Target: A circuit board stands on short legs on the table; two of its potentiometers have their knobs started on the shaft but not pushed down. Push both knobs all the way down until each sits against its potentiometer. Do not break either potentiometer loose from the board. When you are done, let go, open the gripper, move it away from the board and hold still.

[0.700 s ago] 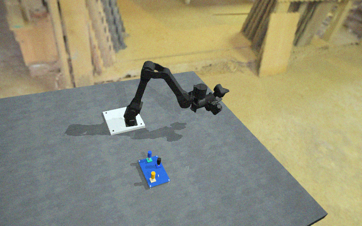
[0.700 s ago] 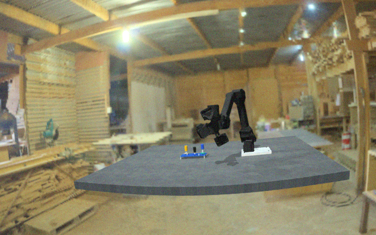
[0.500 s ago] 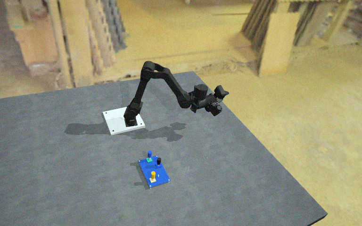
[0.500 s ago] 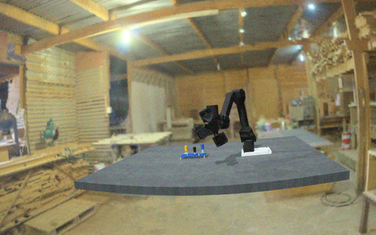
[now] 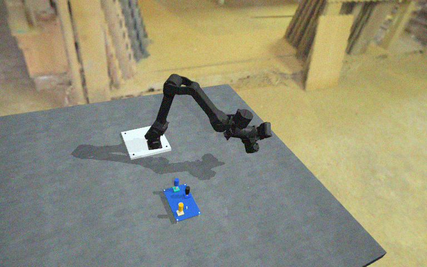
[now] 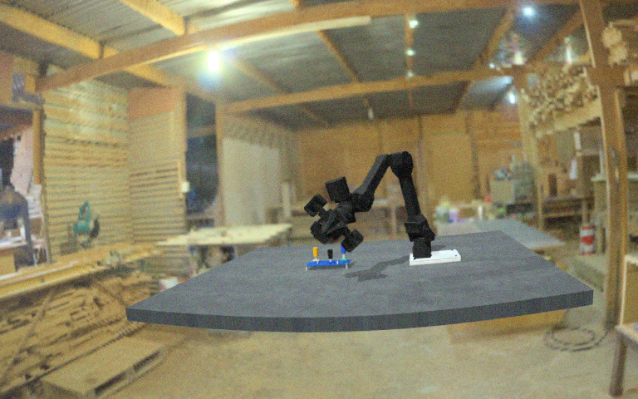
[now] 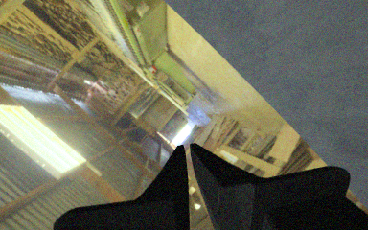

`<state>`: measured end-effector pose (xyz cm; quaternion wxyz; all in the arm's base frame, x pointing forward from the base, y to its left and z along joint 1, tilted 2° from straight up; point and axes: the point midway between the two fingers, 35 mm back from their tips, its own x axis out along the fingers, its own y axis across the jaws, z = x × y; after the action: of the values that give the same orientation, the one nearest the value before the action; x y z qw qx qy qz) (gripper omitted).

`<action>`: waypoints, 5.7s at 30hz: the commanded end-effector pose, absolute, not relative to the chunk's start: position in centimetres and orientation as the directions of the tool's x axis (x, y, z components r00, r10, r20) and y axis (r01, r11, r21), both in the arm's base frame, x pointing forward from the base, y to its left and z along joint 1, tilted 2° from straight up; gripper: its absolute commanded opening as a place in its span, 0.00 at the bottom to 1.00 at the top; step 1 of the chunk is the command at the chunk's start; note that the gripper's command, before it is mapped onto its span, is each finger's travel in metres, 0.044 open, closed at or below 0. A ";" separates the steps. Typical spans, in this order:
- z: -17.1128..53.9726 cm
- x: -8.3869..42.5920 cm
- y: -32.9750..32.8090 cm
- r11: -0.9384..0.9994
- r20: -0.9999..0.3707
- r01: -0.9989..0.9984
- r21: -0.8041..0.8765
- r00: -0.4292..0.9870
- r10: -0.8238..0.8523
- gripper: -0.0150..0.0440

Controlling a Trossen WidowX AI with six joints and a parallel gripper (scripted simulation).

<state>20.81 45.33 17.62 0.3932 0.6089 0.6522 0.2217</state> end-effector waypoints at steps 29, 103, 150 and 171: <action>12.8 36.0 28.0 -0.244 -0.793 0.933 0.263 0.354 0.496 0.25; 10.6 33.8 7.7 -0.758 -0.999 0.650 0.046 0.043 -0.023 0.25; 10.0 33.8 7.7 -0.758 -0.999 0.650 0.046 0.043 -0.023 0.25; 9.6 33.8 7.7 -0.758 -0.999 0.650 0.046 0.043 -0.023 0.25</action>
<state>33.71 7.73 9.87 0.2583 0.6734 0.2352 -0.6515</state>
